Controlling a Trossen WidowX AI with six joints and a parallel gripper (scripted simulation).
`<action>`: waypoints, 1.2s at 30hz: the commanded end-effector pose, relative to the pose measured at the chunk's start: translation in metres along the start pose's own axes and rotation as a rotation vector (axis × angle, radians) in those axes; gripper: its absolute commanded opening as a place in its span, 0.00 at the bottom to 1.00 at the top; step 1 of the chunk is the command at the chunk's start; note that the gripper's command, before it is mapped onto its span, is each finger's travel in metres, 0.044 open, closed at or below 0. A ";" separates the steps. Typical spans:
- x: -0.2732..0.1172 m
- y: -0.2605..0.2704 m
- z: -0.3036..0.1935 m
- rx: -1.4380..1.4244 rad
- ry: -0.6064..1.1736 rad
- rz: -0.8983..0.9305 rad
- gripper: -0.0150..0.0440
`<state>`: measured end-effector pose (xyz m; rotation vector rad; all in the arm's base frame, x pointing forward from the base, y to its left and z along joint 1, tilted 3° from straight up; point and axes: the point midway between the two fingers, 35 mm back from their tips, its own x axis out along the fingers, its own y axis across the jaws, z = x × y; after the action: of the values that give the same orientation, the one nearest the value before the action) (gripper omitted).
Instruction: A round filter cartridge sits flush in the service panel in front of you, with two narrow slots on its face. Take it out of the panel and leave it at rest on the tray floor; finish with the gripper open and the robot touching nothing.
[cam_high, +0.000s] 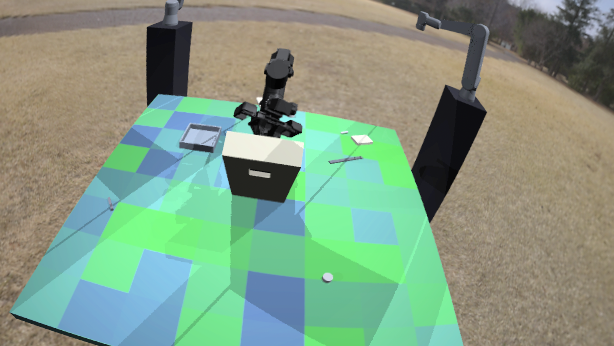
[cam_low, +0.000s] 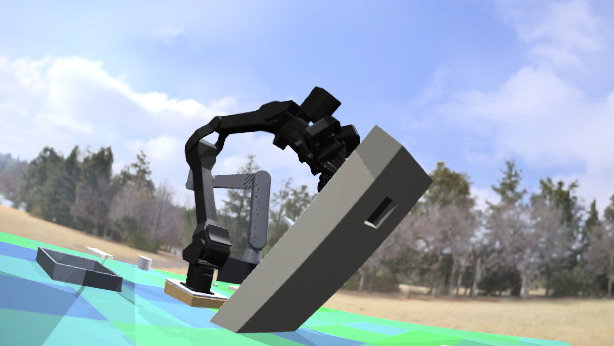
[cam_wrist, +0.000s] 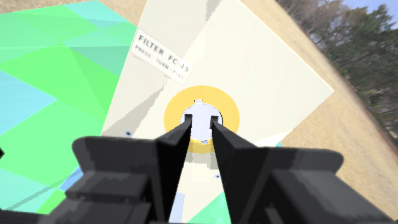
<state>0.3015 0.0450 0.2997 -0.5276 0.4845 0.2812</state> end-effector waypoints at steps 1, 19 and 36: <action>0.001 0.000 -0.001 -0.005 0.002 -0.001 0.43; 0.005 0.000 -0.001 -0.005 0.002 -0.001 0.43; 0.014 0.000 -0.001 -0.005 0.001 -0.002 0.43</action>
<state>0.3104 0.0464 0.2944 -0.5278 0.4817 0.2806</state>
